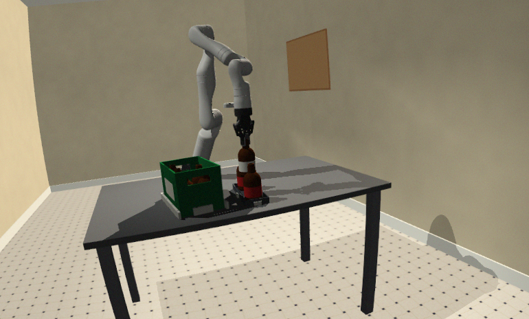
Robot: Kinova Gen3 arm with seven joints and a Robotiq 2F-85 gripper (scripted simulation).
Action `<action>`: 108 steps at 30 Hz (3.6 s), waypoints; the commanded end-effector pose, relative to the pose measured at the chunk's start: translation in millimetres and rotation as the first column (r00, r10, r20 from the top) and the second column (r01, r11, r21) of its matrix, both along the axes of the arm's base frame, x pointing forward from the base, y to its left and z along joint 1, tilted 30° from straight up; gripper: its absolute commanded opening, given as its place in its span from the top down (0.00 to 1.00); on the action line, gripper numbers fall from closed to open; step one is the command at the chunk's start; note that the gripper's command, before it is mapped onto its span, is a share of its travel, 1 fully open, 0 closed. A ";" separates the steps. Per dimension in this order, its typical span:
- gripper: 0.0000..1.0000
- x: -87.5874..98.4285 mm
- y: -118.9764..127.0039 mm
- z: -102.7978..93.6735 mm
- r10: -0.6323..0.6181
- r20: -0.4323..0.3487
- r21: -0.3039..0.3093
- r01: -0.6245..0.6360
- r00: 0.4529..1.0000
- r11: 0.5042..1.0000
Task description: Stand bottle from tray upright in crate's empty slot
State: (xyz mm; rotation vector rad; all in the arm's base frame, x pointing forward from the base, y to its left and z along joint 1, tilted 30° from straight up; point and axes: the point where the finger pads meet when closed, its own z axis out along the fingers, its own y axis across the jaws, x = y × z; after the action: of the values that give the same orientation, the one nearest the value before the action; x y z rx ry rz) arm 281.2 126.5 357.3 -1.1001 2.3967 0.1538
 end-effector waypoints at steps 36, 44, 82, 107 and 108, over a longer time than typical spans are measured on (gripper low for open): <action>1.00 -11.7 -9.4 28.9 -0.001 0.004 0.004 0.001 1.000 1.000; 1.00 -11.9 -9.6 29.3 -0.001 0.004 0.004 0.001 1.000 1.000; 1.00 -11.9 -9.6 29.4 -0.001 0.004 0.004 0.001 1.000 1.000; 1.00 -17.0 -13.5 40.8 -0.001 0.004 0.004 0.001 1.000 1.000; 1.00 -17.0 -13.5 40.8 -0.001 0.004 0.004 0.001 1.000 1.000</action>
State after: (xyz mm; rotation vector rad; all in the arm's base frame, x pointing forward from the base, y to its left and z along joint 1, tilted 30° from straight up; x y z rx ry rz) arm 263.9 113.2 396.2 -1.0996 2.3956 0.1543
